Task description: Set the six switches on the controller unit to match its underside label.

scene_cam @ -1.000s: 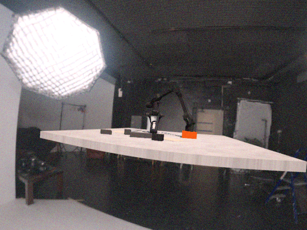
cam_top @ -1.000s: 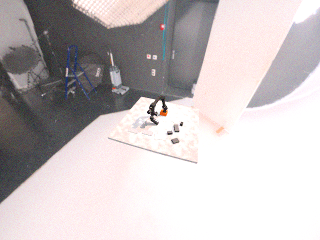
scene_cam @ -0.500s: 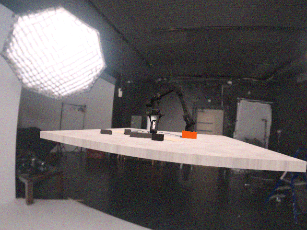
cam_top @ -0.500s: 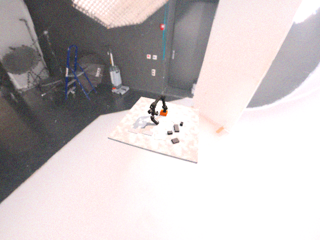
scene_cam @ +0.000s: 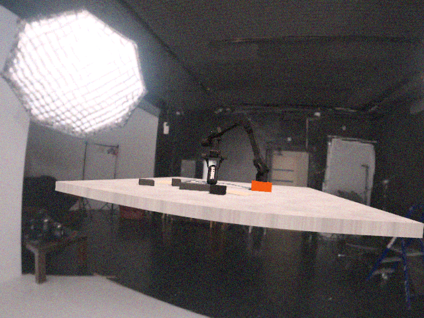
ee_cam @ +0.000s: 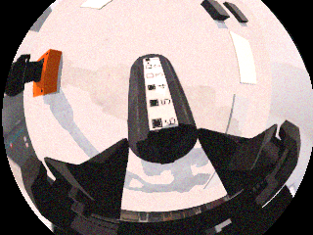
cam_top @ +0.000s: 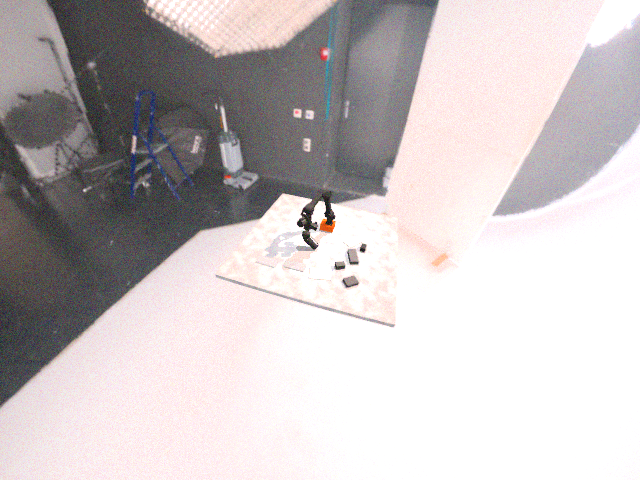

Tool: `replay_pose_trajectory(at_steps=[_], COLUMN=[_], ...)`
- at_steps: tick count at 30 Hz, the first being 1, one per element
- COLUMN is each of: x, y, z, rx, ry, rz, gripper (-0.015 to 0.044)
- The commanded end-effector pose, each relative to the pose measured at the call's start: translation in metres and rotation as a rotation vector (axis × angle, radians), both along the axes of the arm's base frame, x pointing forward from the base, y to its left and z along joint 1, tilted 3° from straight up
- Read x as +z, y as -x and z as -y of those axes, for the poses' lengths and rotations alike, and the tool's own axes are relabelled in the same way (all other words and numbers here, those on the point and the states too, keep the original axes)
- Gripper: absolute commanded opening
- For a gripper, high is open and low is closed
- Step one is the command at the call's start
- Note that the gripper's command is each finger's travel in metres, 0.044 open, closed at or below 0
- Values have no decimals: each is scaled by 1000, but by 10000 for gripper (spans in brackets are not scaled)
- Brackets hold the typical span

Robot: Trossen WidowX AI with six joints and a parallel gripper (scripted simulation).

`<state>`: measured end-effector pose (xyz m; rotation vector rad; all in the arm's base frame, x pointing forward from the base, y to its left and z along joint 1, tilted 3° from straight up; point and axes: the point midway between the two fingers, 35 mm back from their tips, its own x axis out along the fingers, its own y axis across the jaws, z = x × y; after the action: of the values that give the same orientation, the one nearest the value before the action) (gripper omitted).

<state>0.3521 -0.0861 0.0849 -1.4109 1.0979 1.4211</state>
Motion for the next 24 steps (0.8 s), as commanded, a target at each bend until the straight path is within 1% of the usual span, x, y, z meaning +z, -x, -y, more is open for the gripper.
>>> replay_pose_trajectory(at_steps=[1,24], x=[2,9], y=[2,6], z=[-5,-22], rx=[0,0], ry=[-8,-9], rz=[-2,-2], gripper=[335,335])
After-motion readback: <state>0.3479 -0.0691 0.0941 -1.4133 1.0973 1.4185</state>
